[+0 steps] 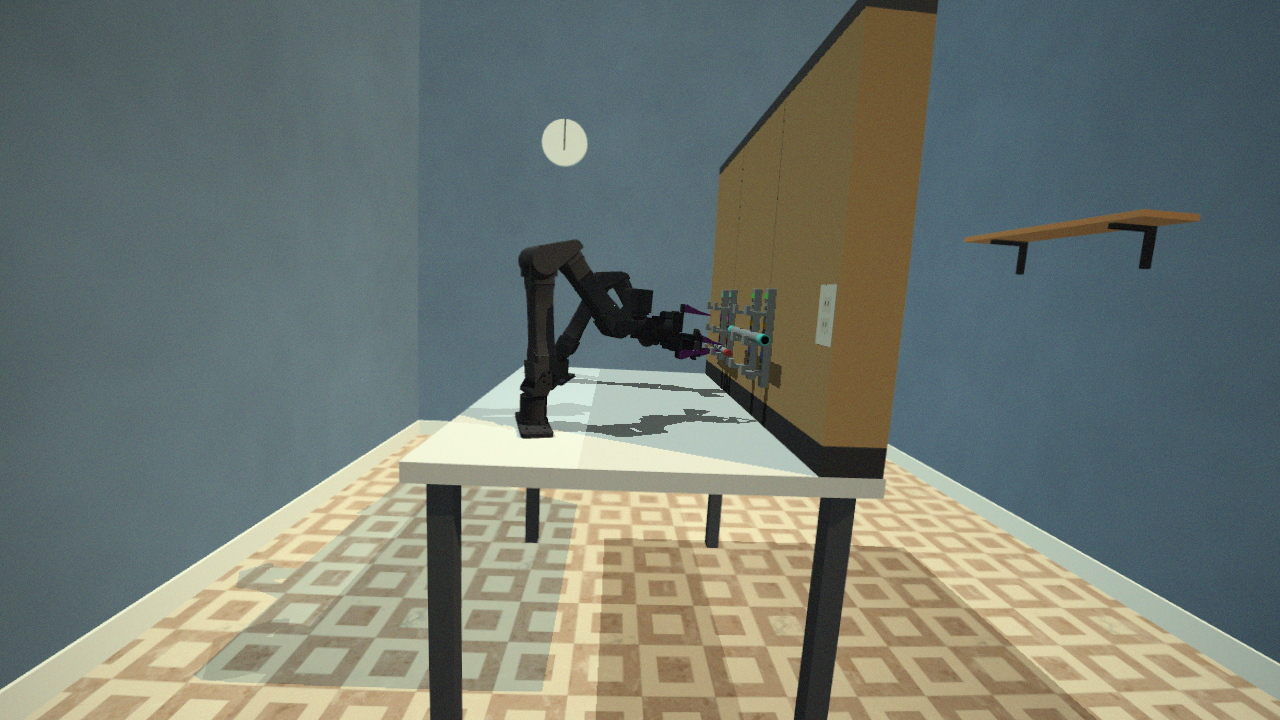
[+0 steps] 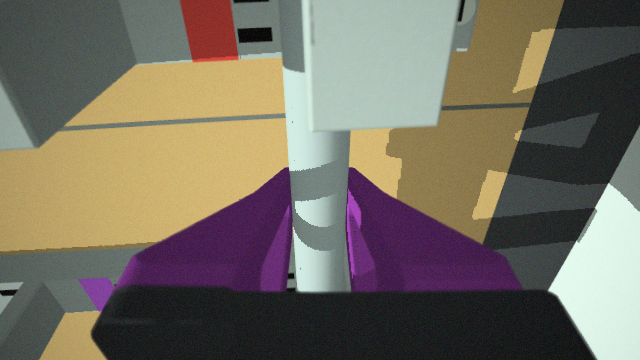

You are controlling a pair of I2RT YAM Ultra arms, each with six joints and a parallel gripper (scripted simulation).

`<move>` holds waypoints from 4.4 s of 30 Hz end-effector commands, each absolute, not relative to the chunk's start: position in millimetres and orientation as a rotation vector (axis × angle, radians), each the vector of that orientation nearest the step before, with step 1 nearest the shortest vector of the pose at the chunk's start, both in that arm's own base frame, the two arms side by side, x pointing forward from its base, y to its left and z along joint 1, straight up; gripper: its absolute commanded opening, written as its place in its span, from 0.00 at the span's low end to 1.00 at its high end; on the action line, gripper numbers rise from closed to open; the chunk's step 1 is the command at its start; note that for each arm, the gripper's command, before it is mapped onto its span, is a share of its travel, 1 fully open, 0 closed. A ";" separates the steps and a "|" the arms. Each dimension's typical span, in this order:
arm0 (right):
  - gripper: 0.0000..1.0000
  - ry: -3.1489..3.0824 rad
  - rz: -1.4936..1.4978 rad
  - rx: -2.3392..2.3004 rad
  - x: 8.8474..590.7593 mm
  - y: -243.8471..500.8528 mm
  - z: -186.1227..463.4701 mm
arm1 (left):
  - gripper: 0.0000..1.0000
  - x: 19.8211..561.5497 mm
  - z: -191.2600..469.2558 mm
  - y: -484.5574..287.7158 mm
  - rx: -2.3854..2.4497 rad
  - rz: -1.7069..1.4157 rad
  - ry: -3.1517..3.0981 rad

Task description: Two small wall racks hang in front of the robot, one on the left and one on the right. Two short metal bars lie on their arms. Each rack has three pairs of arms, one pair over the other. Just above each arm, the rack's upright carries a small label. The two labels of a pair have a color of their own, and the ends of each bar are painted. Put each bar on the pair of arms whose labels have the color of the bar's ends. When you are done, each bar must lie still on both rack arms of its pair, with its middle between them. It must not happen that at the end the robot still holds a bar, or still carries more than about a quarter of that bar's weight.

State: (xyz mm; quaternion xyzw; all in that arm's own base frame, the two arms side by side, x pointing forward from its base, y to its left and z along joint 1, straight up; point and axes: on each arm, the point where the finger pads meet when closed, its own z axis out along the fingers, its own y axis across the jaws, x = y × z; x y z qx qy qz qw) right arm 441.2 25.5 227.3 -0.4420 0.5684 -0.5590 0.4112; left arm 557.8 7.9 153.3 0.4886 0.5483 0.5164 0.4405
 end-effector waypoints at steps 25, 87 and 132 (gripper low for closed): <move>1.00 1.406 -1.406 -1.069 441.6 29.2 237.3 | 0.00 559.6 173.5 13.7 1.138 1.314 1.314; 1.00 1.406 -1.406 -1.069 441.6 29.2 237.3 | 0.00 559.6 169.3 13.7 1.138 1.314 1.314; 1.00 1.406 -1.406 -1.069 441.6 29.2 237.3 | 0.36 559.6 167.9 13.7 1.137 1.315 1.314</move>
